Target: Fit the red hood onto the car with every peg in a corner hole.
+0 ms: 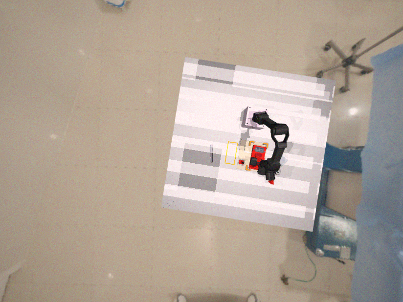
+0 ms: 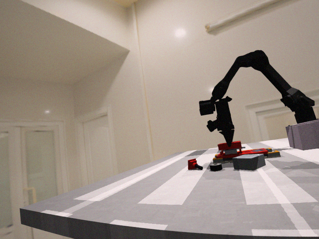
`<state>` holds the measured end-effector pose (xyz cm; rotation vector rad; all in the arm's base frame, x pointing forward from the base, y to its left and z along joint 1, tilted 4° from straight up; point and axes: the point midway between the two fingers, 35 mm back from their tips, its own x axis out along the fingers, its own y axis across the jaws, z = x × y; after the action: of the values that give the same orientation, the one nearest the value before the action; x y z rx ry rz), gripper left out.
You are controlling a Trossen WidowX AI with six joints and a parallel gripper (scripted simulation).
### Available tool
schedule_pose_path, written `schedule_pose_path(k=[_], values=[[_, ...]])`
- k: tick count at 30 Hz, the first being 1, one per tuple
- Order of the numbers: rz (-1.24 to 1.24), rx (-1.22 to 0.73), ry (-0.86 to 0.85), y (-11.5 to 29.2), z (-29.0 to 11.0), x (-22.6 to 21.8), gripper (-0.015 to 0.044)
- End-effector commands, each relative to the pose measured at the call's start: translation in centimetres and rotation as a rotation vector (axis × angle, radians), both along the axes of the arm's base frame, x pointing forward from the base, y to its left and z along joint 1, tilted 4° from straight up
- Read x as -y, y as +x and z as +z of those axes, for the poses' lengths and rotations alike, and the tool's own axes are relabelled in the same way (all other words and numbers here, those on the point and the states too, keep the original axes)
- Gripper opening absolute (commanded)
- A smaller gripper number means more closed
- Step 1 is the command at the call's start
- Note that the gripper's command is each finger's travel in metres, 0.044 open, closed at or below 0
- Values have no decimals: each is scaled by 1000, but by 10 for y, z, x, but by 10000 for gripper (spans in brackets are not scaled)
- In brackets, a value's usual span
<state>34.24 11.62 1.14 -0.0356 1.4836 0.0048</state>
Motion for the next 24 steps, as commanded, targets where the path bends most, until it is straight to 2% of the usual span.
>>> schedule_pose_path(k=[1,24], values=[[4,0,-5,0,-1,0,0],[4,0,-5,1,-6,0,0]])
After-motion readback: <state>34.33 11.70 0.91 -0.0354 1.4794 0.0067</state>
